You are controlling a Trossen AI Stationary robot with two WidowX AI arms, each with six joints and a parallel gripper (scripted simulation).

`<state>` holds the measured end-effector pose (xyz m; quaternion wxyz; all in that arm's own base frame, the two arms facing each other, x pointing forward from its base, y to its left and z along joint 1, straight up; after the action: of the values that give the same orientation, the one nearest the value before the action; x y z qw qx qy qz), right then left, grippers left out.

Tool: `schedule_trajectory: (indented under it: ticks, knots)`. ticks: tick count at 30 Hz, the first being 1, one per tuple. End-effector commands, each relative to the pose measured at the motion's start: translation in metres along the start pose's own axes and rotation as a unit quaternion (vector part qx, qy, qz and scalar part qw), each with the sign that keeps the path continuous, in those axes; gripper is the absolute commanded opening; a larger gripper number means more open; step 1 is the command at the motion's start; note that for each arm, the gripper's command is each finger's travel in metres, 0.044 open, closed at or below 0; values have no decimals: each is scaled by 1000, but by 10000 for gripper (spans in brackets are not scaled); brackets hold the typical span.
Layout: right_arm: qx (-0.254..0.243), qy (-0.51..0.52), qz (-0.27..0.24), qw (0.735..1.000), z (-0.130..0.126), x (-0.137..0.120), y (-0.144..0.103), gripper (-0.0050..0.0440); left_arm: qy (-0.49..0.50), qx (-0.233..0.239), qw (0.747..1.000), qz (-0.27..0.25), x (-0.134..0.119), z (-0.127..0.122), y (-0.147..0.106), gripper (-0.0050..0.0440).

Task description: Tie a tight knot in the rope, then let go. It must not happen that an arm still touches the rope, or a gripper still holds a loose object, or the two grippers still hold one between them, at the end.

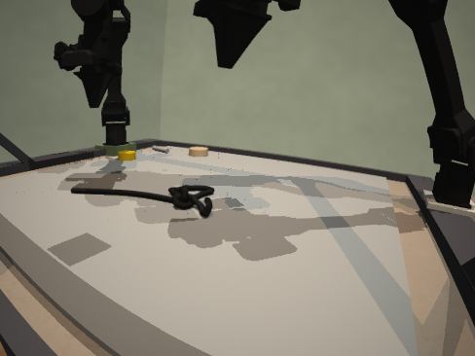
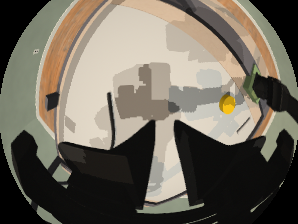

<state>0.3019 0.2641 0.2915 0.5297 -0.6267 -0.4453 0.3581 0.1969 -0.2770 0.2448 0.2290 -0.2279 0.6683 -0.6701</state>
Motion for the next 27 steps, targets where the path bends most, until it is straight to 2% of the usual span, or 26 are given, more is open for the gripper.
schedule_trajectory:
  ticks: [1, 10, 19, 27]
  knots:
    - [-5, 2, -11, 1000, -13, -3, -4, 65, 2, 10, 1000, -1, 0, -2, -7, 85]
    - [-5, 1, -11, 1000, -14, -4, -4, 65, 4, 23, 1000, 13, 4, 2, -3, 85]
    - [-5, 1, -11, 1000, -14, -4, -4, 65, 14, 76, 995, 66, 18, 19, 14, 85]
    - [-5, 1, -11, 1000, -14, -4, -4, 65, 19, 104, 990, 94, 26, 28, 24, 85]
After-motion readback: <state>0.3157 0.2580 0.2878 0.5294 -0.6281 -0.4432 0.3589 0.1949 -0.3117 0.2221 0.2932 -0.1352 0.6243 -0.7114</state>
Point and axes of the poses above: on each arm, the point midway between the two fingers, 35 mm back from their tips, its own y axis out along the fingers, its own z axis across the jaws, x = y × z, the point moved 9 cm from there along -y, back along the fingers, and after that the axes turned 13 degrees about -y, right-handed, at the moved point
